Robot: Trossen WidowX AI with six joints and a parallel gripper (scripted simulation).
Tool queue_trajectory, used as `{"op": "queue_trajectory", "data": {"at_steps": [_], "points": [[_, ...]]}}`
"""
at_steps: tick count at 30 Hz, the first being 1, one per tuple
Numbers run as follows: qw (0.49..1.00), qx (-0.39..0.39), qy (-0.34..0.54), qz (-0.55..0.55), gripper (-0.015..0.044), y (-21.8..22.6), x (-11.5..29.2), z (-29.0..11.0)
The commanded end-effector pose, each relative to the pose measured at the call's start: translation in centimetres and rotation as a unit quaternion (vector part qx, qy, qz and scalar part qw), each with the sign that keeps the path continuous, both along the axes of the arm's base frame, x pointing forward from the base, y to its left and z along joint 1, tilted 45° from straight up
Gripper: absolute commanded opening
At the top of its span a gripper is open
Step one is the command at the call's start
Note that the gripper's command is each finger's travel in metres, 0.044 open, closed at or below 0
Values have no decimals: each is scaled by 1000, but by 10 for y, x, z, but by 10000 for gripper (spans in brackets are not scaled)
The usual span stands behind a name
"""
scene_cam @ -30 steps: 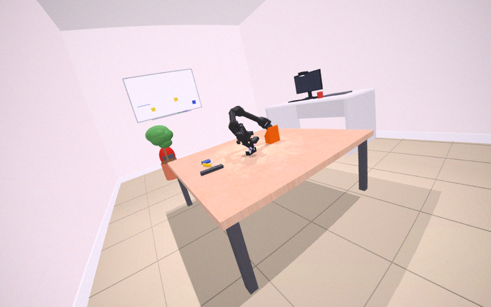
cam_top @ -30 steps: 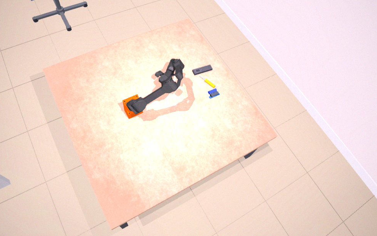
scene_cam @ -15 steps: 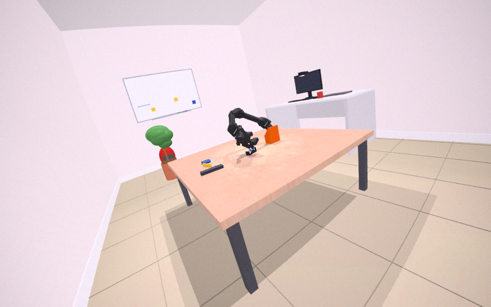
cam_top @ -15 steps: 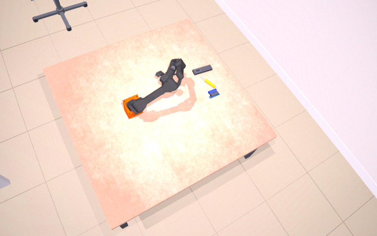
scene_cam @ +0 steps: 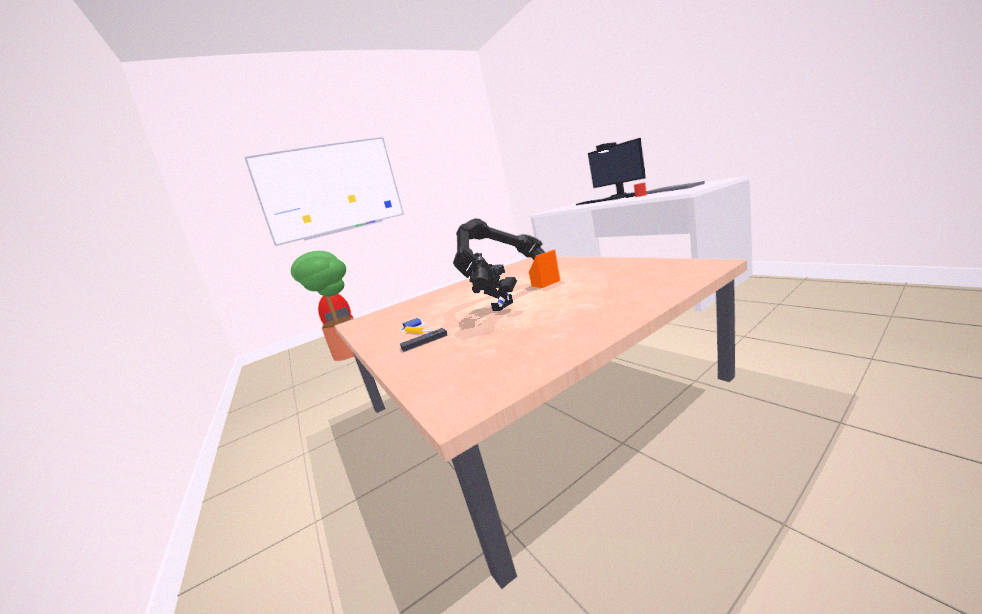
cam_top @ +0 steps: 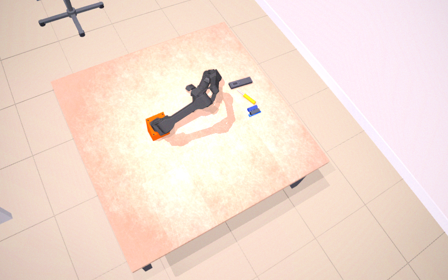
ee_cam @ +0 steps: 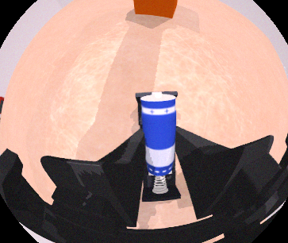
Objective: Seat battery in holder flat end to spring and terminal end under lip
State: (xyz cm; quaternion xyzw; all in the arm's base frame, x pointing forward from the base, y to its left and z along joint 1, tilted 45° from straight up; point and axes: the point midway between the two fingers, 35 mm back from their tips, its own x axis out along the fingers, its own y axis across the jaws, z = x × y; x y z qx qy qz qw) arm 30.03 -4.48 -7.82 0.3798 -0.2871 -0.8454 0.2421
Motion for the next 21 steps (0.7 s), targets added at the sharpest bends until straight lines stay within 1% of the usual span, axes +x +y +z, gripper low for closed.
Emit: {"op": "queue_trajectory", "data": {"at_steps": [1,21], "points": [[1000,-1,-3,-3,83,0,3,-1],[1000,0,-3,-4,83,-1,13,-4]]}}
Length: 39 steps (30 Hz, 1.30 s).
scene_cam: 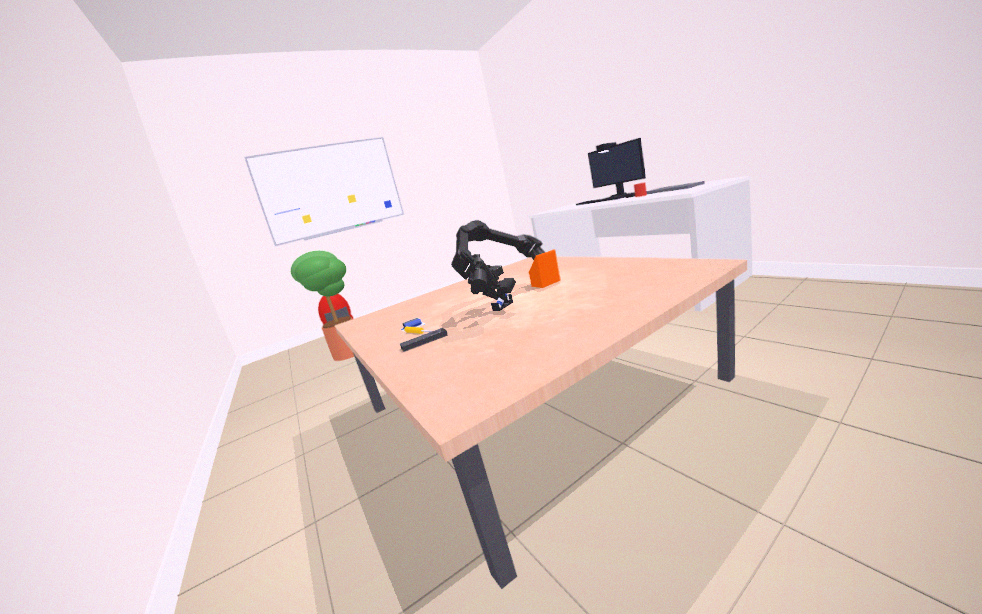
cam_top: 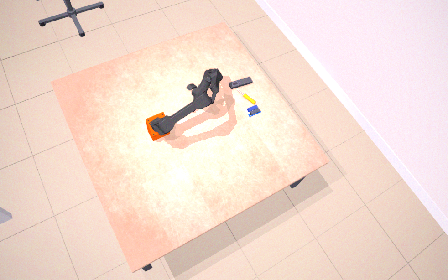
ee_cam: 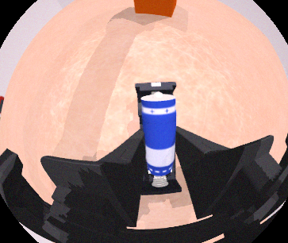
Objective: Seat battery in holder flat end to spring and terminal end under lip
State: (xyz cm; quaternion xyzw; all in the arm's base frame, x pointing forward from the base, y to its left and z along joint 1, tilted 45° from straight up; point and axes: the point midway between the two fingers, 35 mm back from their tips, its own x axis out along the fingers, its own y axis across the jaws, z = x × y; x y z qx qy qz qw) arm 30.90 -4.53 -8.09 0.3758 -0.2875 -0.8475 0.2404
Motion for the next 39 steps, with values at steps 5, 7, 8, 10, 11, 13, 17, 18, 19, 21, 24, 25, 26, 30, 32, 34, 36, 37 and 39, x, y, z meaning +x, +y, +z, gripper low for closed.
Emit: {"op": "queue_trajectory", "data": {"at_steps": [5,7,8,10,11,13,17,18,19,21,24,25,26,30,32,34,36,37,39], "points": [[1000,0,-6,-1,83,0,7,-2],[1000,0,-6,-1,83,0,8,-2],[1000,0,-7,-1,83,0,8,-2],[1000,1,-7,0,83,0,10,-2],[1000,1,-7,0,83,0,10,-2],[1000,1,-8,1,83,0,10,-3],[1000,4,-14,6,83,0,9,-3],[1000,5,-16,7,83,0,9,-4],[1000,5,-18,8,83,0,9,-4],[1000,6,-22,10,83,0,9,-4],[1000,8,-27,14,83,-1,9,-5],[999,9,-28,16,83,-1,9,-5],[999,10,-30,17,83,-1,9,-5],[999,12,-36,22,83,-1,9,-6],[999,14,-39,25,83,-1,9,-6],[999,15,-42,27,83,-1,9,-7],[998,16,-45,29,83,-1,8,-7],[998,17,-46,30,83,-1,8,-7],[998,18,-49,33,83,-1,8,-7]]}}
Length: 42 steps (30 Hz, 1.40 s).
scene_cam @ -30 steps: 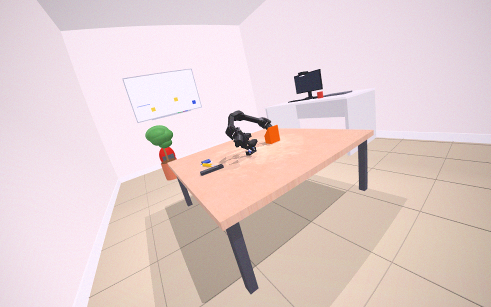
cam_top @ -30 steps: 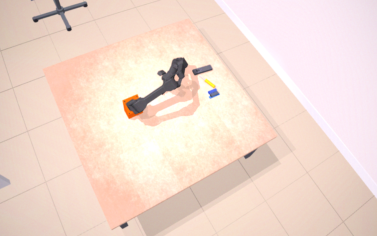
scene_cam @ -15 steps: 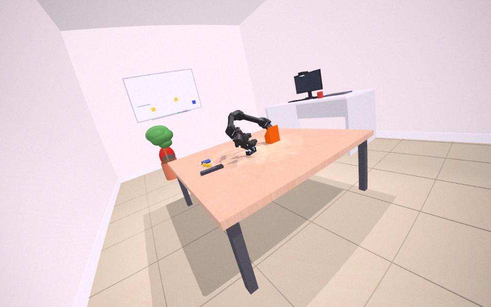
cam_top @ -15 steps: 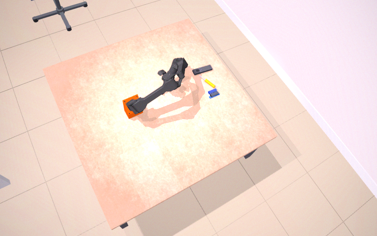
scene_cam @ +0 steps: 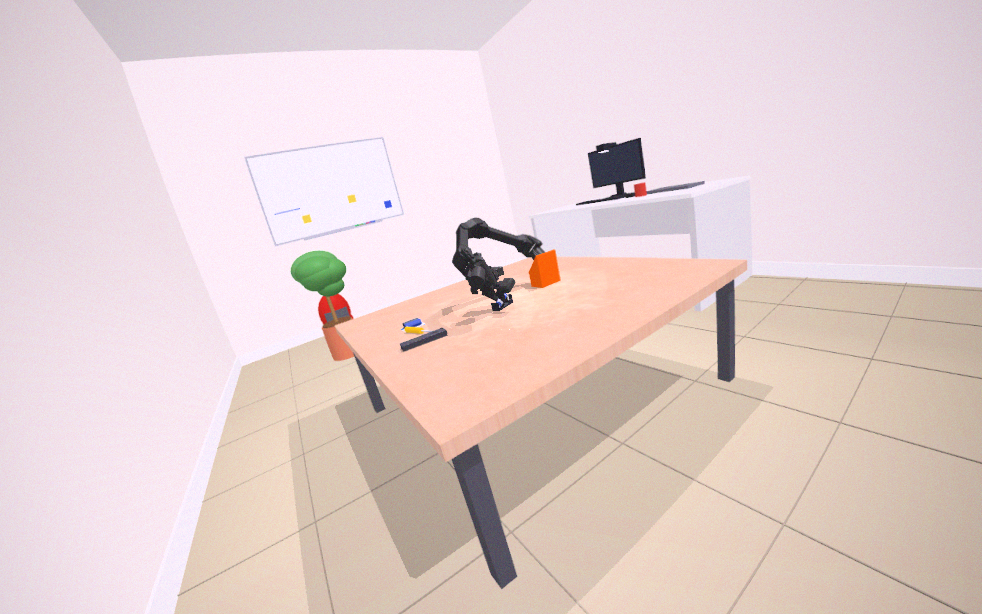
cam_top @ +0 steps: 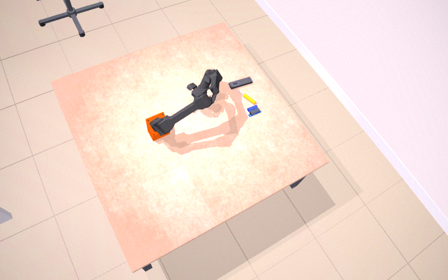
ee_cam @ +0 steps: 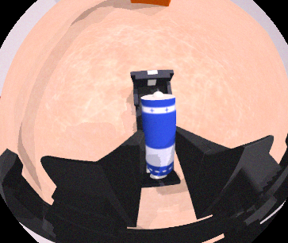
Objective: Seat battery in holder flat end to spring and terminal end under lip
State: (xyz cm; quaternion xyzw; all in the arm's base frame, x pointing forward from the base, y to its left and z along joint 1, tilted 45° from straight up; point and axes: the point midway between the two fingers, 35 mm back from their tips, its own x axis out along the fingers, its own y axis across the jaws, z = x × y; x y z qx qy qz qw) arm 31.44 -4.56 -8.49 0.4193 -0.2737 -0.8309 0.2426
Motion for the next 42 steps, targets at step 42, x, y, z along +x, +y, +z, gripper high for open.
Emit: {"op": "queue_trajectory", "data": {"at_steps": [42], "points": [[995,26,-71,63,83,-4,-2,-6]]}}
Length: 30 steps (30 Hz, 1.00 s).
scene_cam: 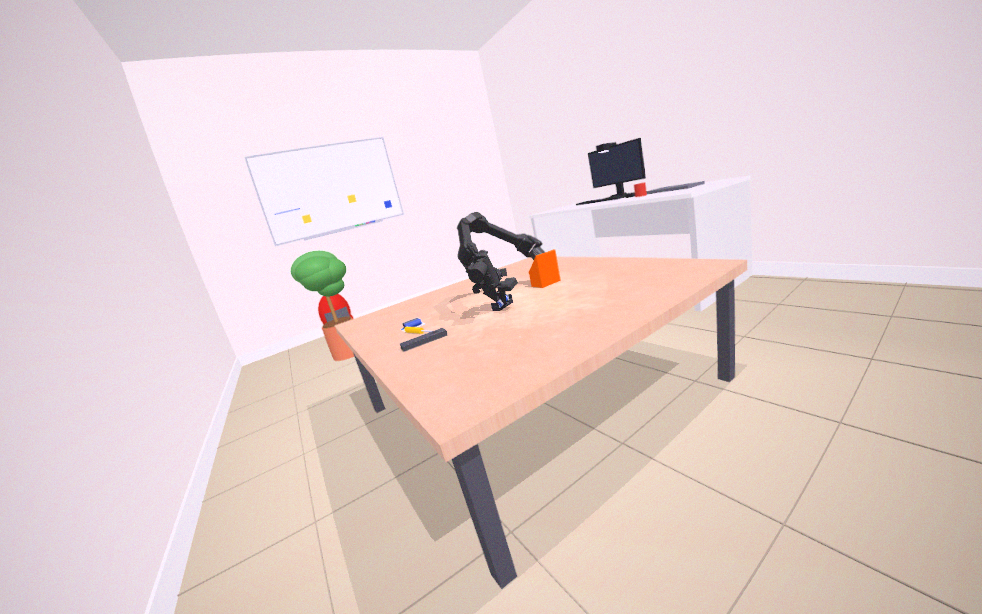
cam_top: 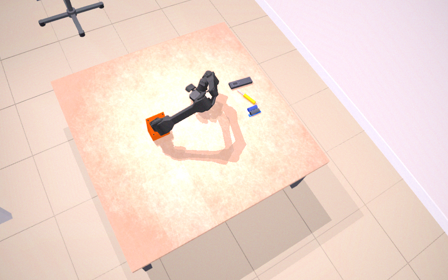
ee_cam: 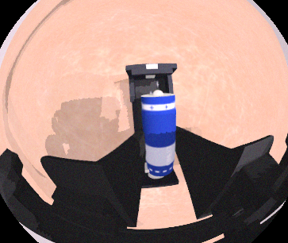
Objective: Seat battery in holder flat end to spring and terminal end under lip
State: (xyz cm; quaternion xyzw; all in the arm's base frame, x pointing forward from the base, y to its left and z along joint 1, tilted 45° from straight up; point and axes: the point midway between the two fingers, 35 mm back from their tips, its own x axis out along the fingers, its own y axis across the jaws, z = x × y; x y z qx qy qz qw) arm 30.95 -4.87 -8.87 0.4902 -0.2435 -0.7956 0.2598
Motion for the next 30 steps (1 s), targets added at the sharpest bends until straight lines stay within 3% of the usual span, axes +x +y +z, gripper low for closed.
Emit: {"op": "queue_trajectory", "data": {"at_steps": [1,30], "points": [[1000,1,-11,9,83,-1,2,-3],[998,15,-51,44,83,-4,-4,-1]]}}
